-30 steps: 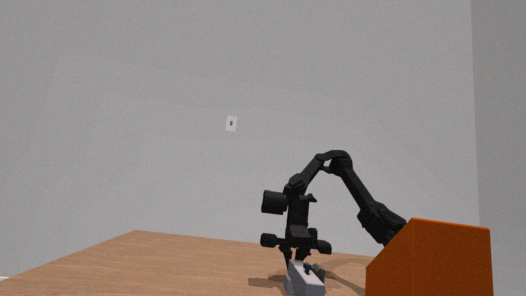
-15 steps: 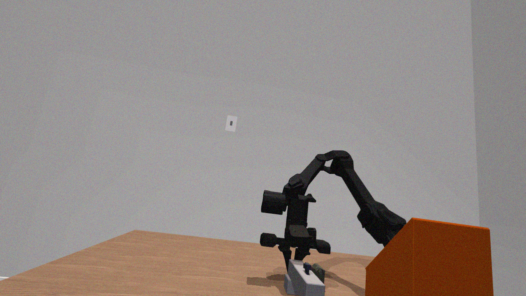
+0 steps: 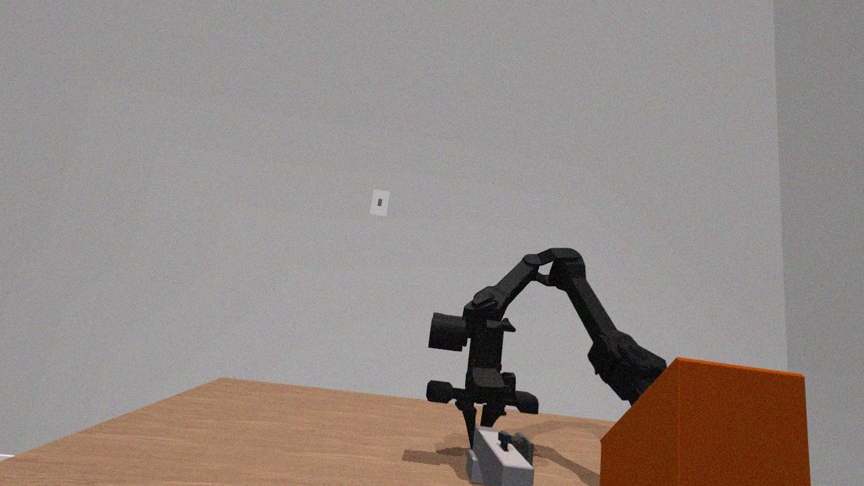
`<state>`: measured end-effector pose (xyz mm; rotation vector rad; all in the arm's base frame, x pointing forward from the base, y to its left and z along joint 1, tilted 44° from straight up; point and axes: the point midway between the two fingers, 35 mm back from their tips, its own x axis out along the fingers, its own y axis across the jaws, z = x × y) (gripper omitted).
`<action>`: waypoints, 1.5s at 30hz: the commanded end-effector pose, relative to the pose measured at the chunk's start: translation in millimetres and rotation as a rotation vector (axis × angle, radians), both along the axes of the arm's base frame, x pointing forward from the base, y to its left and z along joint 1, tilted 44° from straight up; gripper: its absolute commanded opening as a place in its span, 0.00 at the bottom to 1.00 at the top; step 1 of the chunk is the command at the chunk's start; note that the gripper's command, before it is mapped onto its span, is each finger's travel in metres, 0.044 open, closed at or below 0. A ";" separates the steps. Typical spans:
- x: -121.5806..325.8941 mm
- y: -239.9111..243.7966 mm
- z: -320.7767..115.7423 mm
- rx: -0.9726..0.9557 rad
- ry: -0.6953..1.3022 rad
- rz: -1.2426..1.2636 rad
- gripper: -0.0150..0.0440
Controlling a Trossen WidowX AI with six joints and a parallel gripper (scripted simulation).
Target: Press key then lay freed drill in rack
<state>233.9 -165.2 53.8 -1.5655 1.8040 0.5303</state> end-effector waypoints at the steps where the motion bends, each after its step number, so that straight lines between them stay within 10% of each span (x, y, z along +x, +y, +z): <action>1: -0.6 -4.0 5.3 0.003 -0.002 0.004 0.25; 6: -2.4 -10.0 11.5 0.002 -0.002 0.003 0.25; 23: -1.5 -5.0 3.2 0.003 -0.001 0.003 1.00; 45: 0.9 -1.0 -5.1 0.003 -0.002 0.004 1.00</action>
